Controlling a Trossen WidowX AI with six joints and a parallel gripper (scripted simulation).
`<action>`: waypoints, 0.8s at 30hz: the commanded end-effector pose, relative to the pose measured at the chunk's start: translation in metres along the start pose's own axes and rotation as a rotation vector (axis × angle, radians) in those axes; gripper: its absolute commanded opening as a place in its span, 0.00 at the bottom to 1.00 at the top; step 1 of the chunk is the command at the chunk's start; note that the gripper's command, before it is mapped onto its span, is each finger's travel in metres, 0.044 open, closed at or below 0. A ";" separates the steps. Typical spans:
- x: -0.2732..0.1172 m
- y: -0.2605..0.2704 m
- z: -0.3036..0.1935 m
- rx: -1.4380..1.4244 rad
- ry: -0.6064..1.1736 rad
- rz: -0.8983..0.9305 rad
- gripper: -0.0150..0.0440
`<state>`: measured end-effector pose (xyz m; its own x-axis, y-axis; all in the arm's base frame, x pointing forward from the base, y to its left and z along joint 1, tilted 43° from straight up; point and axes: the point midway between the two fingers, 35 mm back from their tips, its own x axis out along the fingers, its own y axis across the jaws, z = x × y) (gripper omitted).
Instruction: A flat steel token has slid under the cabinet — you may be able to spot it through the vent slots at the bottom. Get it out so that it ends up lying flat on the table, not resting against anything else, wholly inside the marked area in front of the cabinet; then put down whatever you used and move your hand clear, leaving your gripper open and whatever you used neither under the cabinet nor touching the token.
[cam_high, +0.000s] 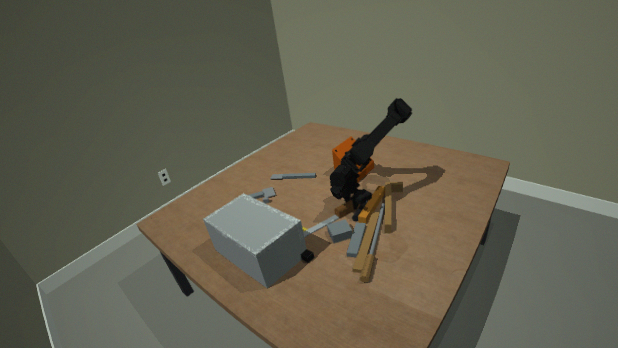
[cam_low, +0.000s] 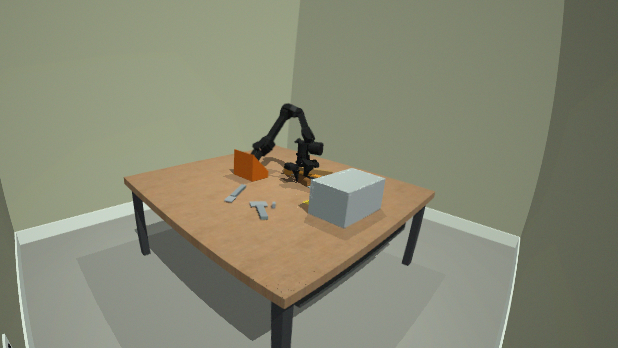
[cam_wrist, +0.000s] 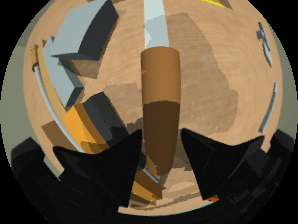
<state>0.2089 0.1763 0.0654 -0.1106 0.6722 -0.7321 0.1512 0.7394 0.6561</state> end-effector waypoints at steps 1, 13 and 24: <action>0.000 0.000 0.000 0.002 0.000 0.000 0.59; 0.000 0.000 0.000 0.002 0.000 0.000 0.45; 0.000 0.000 0.003 0.002 0.002 0.001 0.25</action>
<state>0.2100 0.1762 0.0652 -0.1115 0.6730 -0.7312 0.1527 0.7386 0.6566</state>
